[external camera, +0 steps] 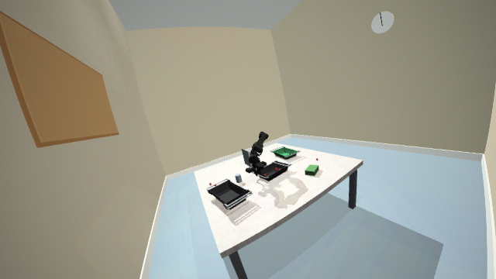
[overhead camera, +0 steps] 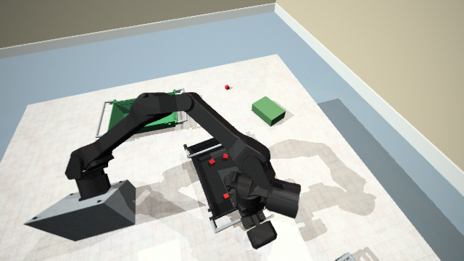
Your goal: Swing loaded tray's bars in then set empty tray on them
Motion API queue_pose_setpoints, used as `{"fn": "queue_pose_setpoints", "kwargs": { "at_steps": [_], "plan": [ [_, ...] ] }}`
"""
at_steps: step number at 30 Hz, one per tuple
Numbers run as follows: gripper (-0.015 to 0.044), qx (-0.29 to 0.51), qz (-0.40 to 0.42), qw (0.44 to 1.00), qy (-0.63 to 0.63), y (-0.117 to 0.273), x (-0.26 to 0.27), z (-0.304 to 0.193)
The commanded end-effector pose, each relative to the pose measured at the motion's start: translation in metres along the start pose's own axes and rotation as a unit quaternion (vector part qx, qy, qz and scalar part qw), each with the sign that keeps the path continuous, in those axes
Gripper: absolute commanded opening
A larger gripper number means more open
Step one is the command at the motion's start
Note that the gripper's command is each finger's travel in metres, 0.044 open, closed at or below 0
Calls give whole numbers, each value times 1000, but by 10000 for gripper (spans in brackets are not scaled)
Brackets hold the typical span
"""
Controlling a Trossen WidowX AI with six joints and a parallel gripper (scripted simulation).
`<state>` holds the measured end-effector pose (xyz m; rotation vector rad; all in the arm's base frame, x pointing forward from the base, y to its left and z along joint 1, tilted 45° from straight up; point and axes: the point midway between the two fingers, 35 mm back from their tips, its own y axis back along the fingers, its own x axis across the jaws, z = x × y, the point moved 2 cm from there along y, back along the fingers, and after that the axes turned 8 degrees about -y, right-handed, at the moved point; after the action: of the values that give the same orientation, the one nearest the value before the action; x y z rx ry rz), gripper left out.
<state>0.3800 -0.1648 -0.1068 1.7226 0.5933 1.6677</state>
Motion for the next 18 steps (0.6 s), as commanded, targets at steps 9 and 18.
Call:
{"fn": "queue_pose_setpoints", "kwargs": {
  "at_steps": [9, 18],
  "plan": [
    [86, 2, 5, 1000, 1, 15, 35, -5],
    [86, 3, 6, 1000, 1, -1, 63, -9]
  ]
}}
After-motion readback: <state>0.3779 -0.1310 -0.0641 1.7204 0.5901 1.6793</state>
